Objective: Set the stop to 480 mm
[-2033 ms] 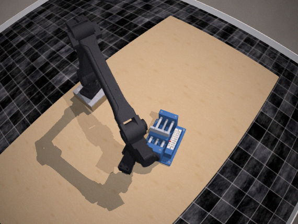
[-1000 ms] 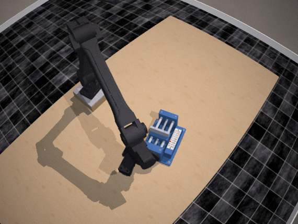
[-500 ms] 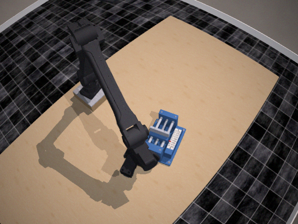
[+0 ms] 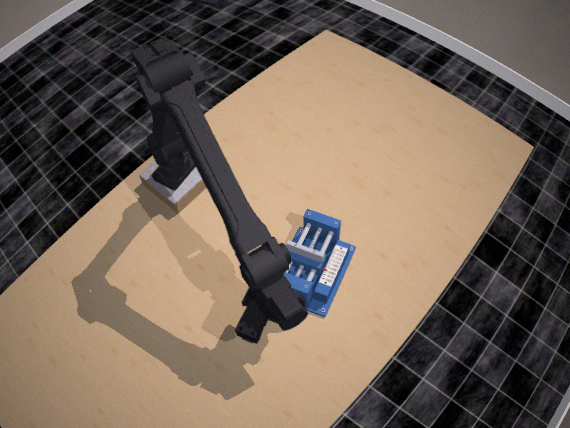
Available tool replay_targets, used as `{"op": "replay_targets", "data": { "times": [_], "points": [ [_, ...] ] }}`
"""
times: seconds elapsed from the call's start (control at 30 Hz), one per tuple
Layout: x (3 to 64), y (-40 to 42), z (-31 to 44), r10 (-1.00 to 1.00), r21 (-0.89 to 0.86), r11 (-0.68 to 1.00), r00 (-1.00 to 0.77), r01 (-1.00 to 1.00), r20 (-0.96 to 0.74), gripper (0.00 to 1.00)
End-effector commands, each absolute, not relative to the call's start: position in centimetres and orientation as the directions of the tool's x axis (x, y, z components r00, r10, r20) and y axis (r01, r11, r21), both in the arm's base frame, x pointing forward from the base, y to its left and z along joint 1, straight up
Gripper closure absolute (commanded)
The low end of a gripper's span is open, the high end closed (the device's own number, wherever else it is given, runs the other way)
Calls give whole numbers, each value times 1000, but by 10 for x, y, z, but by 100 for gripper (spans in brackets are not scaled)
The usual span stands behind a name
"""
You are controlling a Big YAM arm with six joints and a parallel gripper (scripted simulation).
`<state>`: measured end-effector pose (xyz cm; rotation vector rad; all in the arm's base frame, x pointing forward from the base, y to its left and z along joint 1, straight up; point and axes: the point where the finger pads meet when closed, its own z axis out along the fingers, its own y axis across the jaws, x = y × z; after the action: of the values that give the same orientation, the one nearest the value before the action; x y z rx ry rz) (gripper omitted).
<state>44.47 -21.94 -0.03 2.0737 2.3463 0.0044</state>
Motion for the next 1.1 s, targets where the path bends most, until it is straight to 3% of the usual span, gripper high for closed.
{"op": "replay_targets", "data": {
  "times": [0.0, 1.07],
  "points": [
    [473, -225, 7, 992, 40, 124, -122, 992, -30, 94],
    [507, -220, 11, 992, 53, 124, -122, 991, -31, 94]
  ]
}}
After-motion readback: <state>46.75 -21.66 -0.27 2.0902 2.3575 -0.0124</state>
